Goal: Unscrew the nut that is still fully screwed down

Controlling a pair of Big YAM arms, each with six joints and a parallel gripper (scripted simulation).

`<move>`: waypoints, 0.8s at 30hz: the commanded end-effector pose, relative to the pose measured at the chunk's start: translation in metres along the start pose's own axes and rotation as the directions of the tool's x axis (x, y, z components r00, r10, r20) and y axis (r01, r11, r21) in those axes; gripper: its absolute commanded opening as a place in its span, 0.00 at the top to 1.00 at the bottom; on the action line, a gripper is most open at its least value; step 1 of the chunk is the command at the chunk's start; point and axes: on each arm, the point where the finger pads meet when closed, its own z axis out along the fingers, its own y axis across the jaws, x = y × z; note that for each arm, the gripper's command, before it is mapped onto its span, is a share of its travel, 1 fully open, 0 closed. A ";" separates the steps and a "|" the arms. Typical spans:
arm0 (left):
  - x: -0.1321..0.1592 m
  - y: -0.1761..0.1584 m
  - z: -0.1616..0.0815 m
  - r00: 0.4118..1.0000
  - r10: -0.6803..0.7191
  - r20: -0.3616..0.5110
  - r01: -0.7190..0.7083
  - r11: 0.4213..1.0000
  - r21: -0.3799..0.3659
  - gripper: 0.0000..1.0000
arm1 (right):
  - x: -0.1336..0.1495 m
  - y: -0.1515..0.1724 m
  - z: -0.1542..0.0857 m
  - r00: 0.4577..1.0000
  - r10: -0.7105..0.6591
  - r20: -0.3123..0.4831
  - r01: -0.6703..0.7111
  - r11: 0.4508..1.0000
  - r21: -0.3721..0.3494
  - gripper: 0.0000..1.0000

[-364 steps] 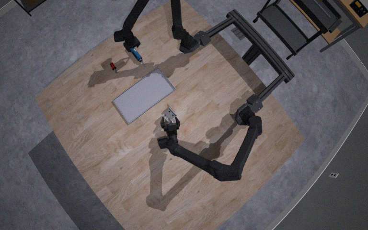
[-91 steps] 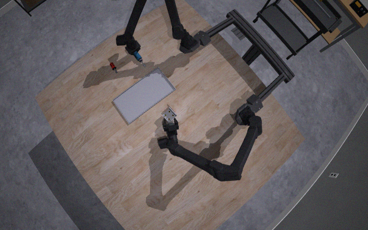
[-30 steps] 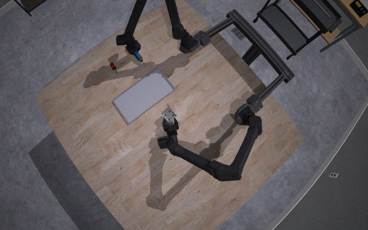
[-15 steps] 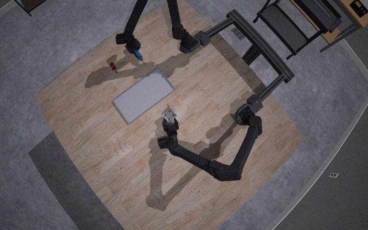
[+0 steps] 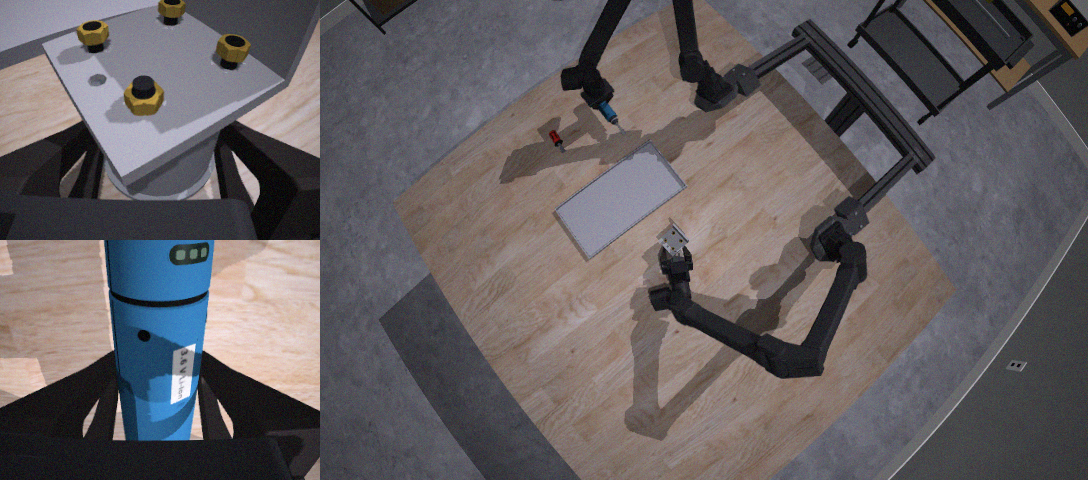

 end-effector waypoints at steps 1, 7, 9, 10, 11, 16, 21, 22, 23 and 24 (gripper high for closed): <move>-0.014 0.003 0.008 0.999 0.032 -0.007 -0.031 0.999 0.015 0.41 | -0.015 0.022 -0.025 0.999 0.028 0.024 -0.026 0.998 -0.053 0.58; -0.014 0.003 0.008 0.999 0.032 -0.007 -0.031 0.999 0.015 0.41 | -0.015 0.022 -0.036 0.999 0.028 0.024 -0.027 0.998 -0.054 0.58; -0.014 0.003 0.008 0.999 0.032 -0.007 -0.031 0.999 0.015 0.41 | -0.015 0.022 -0.039 0.999 0.029 0.024 -0.027 0.998 -0.055 0.58; -0.014 0.003 0.008 0.999 0.032 -0.007 -0.031 0.999 0.015 0.41 | -0.015 0.022 -0.039 0.999 0.029 0.024 -0.027 0.998 -0.055 0.58; -0.014 0.003 0.008 0.999 0.032 -0.007 -0.031 0.999 0.015 0.41 | -0.015 0.022 -0.039 0.999 0.029 0.024 -0.027 0.998 -0.055 0.58; -0.014 0.003 0.008 0.999 0.032 -0.007 -0.031 0.999 0.015 0.41 | -0.015 0.022 -0.043 0.999 0.029 0.024 -0.028 0.998 -0.055 0.58; -0.014 0.003 0.008 0.999 0.032 -0.007 -0.031 0.999 0.015 0.41 | -0.015 0.022 -0.051 0.999 0.030 0.024 -0.028 0.998 -0.056 0.58; -0.014 0.003 0.008 0.999 0.032 -0.007 -0.031 0.999 0.015 0.41 | -0.015 0.021 -0.053 0.999 0.030 0.024 -0.028 0.998 -0.056 0.58; -0.014 0.003 0.008 0.999 0.032 -0.007 -0.031 0.999 0.015 0.41 | -0.015 0.021 -0.055 0.999 0.030 0.024 -0.029 0.998 -0.056 0.58; -0.014 0.003 0.008 0.999 0.032 -0.007 -0.031 0.999 0.015 0.41 | -0.016 0.021 -0.057 0.999 0.030 0.024 -0.029 0.998 -0.056 0.58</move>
